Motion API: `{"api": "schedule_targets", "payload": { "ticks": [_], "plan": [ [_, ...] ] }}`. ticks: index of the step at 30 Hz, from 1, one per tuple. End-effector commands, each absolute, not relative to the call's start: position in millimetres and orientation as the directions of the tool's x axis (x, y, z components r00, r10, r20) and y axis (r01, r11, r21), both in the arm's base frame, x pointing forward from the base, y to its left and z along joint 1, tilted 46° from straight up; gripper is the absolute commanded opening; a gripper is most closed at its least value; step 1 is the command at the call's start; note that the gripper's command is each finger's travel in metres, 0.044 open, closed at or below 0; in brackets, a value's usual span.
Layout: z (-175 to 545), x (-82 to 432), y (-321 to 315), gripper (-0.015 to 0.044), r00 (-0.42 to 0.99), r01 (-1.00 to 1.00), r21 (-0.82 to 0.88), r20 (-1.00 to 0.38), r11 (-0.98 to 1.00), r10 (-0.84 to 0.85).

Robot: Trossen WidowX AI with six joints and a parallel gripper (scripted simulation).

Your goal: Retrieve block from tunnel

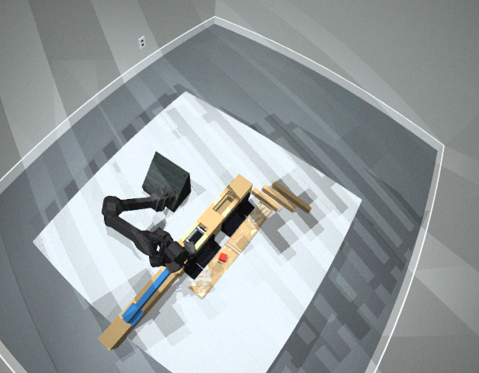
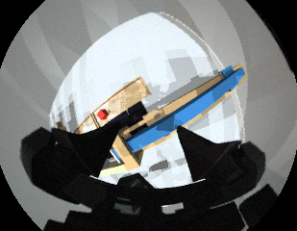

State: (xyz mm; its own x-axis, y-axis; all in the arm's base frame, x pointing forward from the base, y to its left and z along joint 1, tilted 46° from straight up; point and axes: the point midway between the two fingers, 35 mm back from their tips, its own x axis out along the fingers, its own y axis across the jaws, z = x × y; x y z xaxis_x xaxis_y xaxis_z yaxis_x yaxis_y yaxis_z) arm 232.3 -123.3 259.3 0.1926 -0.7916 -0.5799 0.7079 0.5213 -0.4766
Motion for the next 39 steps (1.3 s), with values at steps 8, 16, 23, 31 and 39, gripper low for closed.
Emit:
{"api": "schedule_targets", "payload": {
  "ticks": [8,16,23,31,39],
  "plan": [
    [267.7,222.7,-134.5,0.044,0.14,-0.234,-0.823,-0.555,0.517,-0.82],
    [268.0,215.7,-141.5,0.044,0.083,-0.863,-0.459,-0.537,0.209,-0.839],
    [268.3,212.7,-144.5,0.044,0.058,-0.983,-0.176,-0.529,0.042,-0.847],
    [268.3,212.7,-144.5,0.044,0.058,-0.983,-0.176,-0.529,0.042,-0.847],
    [264.4,212.6,-148.1,0.044,0.058,-0.983,-0.176,-0.53,0.043,-0.846]
  ]
}}
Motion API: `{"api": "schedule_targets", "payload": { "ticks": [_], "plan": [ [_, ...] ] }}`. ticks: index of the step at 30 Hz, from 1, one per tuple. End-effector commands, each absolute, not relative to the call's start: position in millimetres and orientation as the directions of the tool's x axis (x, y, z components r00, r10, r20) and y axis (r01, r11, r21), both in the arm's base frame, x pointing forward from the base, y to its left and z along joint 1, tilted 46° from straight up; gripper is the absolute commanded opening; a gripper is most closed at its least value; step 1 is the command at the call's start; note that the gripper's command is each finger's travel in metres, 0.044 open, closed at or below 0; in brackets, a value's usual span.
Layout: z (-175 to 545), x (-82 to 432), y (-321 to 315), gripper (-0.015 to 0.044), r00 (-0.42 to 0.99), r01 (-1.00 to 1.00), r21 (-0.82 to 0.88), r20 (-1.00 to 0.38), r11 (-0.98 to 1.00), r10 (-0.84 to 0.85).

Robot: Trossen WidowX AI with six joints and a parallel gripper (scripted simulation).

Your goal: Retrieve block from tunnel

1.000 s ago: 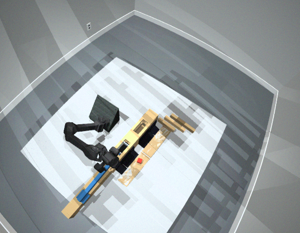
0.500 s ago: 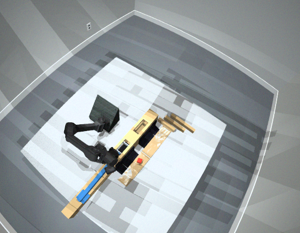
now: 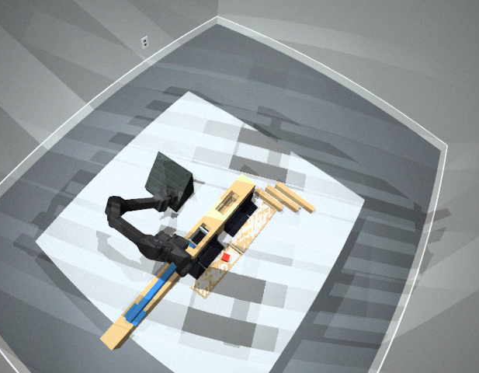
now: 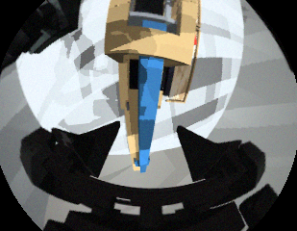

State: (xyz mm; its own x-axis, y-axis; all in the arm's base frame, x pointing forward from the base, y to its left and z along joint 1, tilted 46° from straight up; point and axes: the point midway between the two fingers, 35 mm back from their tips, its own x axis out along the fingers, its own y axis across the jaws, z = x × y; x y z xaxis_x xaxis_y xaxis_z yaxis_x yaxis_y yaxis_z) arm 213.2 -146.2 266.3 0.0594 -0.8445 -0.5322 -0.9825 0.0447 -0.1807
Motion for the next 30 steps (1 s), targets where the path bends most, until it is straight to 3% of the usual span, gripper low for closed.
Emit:
{"api": "schedule_targets", "payload": {
  "ticks": [1,19,30],
  "plan": [
    [263.3,212.5,-149.2,0.044,0.058,-0.983,-0.176,-0.53,0.043,-0.846],
    [243.7,209.6,-170.0,0.044,0.059,-0.983,-0.178,-0.528,0.043,-0.847],
    [246.3,210.6,-168.2,0.0151,0.054,-0.983,-0.175,-0.526,0.046,-0.849]
  ]
}}
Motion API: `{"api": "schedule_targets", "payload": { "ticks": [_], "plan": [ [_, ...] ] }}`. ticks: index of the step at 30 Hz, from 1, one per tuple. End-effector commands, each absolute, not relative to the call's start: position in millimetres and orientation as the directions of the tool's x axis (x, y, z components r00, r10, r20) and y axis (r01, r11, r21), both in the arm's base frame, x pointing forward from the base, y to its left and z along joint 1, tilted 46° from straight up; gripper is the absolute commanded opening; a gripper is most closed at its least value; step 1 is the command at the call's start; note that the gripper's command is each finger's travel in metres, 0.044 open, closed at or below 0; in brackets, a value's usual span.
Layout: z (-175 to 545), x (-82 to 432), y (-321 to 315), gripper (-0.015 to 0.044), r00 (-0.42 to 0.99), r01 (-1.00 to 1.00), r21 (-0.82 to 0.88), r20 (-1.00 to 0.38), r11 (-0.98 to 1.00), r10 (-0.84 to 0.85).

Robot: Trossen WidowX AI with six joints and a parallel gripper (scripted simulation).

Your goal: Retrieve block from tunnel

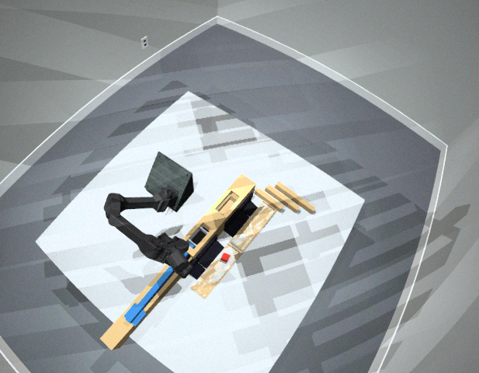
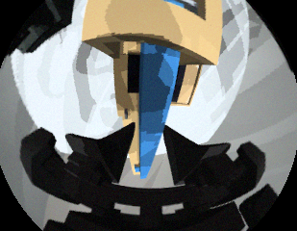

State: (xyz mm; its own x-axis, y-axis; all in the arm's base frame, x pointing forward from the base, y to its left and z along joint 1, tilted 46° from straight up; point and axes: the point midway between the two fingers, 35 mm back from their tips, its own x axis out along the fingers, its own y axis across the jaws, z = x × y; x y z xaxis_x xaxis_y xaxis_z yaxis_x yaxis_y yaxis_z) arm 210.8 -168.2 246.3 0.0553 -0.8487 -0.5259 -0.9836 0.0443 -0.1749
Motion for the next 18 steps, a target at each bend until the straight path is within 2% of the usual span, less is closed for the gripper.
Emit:
{"api": "schedule_targets", "payload": {
  "ticks": [1,3,6,8,18],
  "plan": [
    [246.3,210.6,-168.2,0.0125,0.054,-0.983,-0.175,-0.526,0.046,-0.849],
    [246.3,210.6,-168.2,0.0072,0.054,-0.983,-0.175,-0.526,0.046,-0.849],
    [246.3,210.6,-168.2,0.0052,0.054,-0.983,-0.175,-0.526,0.046,-0.849],
    [247.0,210.3,-169.4,0.0,0.054,-0.983,-0.175,-0.526,0.046,-0.848],
    [260.0,204.5,-189.6,0.0,0.059,-0.983,-0.178,-0.526,0.042,-0.848]
  ]
}}
